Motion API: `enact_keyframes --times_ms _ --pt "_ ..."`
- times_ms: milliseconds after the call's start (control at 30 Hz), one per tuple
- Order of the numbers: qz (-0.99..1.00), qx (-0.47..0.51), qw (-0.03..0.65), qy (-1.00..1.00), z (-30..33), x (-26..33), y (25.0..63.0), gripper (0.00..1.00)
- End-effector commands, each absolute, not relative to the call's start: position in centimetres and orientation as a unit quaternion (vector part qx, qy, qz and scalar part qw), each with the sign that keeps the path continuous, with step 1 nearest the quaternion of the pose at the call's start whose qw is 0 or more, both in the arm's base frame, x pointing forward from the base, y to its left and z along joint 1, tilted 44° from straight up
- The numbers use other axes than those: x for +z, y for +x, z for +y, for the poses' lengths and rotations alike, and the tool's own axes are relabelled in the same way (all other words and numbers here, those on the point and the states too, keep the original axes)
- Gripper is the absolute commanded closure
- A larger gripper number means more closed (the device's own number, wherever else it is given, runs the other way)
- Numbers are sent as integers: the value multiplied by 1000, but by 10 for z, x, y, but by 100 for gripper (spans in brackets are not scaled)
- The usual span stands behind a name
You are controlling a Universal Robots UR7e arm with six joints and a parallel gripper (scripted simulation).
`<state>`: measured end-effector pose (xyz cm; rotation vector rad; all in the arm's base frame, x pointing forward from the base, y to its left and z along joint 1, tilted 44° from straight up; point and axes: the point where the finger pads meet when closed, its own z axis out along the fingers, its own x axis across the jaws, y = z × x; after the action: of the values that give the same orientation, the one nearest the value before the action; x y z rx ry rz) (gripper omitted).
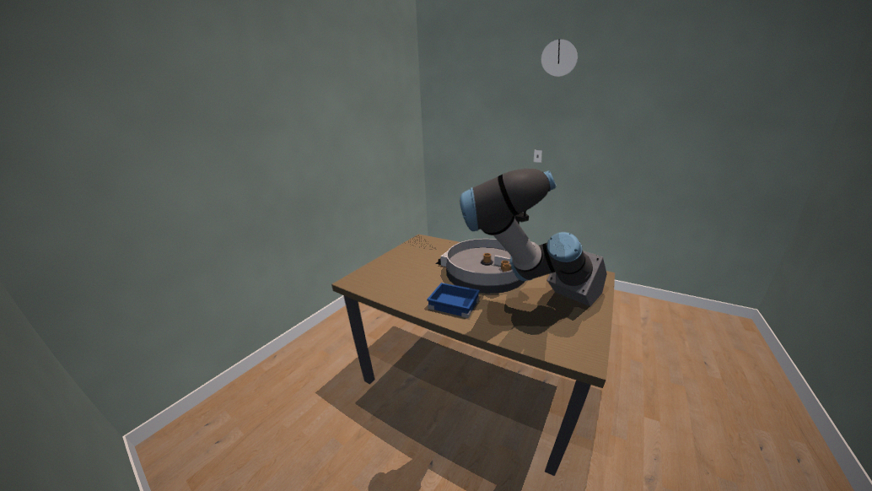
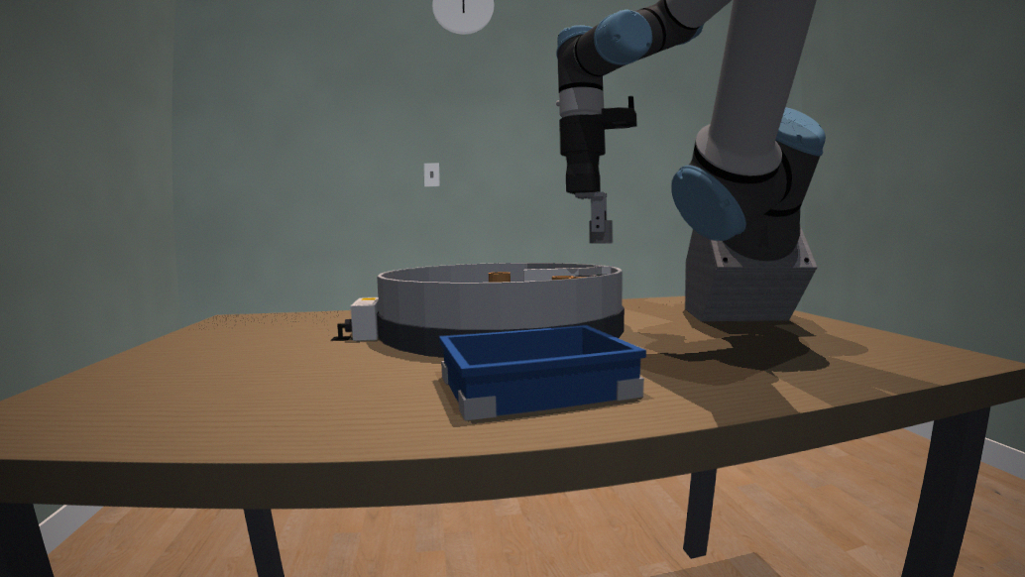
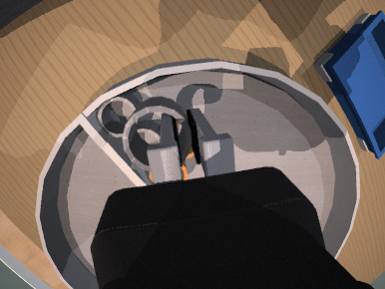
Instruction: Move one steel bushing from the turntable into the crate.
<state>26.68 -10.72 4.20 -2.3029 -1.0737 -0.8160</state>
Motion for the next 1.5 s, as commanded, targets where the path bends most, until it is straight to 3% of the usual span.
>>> enact_keyframes --times_ms 0,100,500,667,1067,1233,1467 --pt "-391 -297 233 -839 -96 58 278 100" --pt "-391 -297 233 -839 -77 82 294 100" --pt "-391 -297 233 -839 -77 82 294 100" --pt "-393 -297 232 -839 -49 118 319 100" --pt "-393 -297 232 -839 -49 118 319 100" --pt "-394 -297 232 -838 -20 154 344 100" --pt "-394 -297 232 -838 -20 154 344 100"
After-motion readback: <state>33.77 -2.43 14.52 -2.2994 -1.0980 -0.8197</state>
